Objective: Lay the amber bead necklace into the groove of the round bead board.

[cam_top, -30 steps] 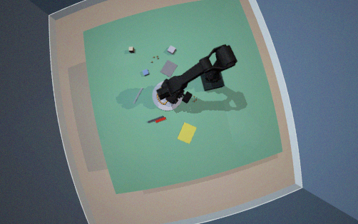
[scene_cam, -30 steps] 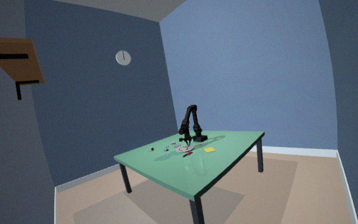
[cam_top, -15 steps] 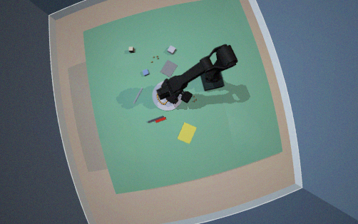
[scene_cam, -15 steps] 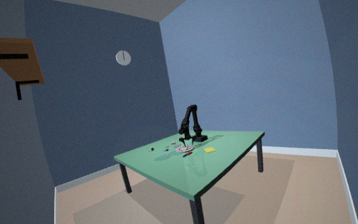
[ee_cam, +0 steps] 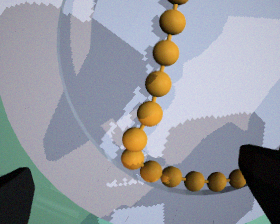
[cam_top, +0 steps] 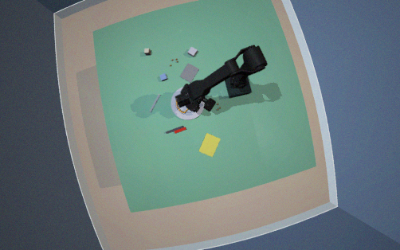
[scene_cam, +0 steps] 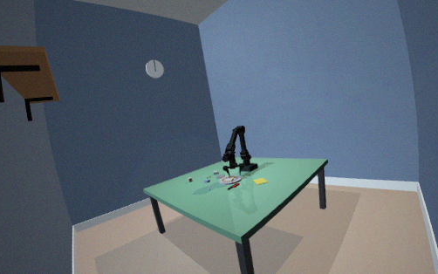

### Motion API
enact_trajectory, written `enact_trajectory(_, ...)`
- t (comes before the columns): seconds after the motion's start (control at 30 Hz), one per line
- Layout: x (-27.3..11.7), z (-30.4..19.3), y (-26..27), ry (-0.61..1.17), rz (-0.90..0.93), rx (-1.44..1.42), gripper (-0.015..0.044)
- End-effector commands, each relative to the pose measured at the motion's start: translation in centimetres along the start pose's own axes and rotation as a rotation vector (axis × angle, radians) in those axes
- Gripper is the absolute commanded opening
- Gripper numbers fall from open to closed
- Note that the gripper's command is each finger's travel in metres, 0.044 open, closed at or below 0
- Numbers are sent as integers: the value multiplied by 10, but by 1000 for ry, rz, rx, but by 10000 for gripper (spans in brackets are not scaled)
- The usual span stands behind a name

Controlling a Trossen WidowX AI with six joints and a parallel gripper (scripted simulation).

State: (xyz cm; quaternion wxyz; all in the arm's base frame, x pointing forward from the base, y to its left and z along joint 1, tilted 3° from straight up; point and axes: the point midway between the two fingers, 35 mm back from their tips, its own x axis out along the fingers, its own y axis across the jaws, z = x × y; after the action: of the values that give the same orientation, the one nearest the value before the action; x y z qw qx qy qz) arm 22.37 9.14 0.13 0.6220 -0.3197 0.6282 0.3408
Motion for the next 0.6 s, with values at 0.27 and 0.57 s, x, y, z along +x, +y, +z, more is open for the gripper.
enact_trajectory(0.27, -12, 32, -11, -4, 4, 178, 282)
enact_trajectory(0.57, -32, 94, -27, -8, 5, 538, 120)
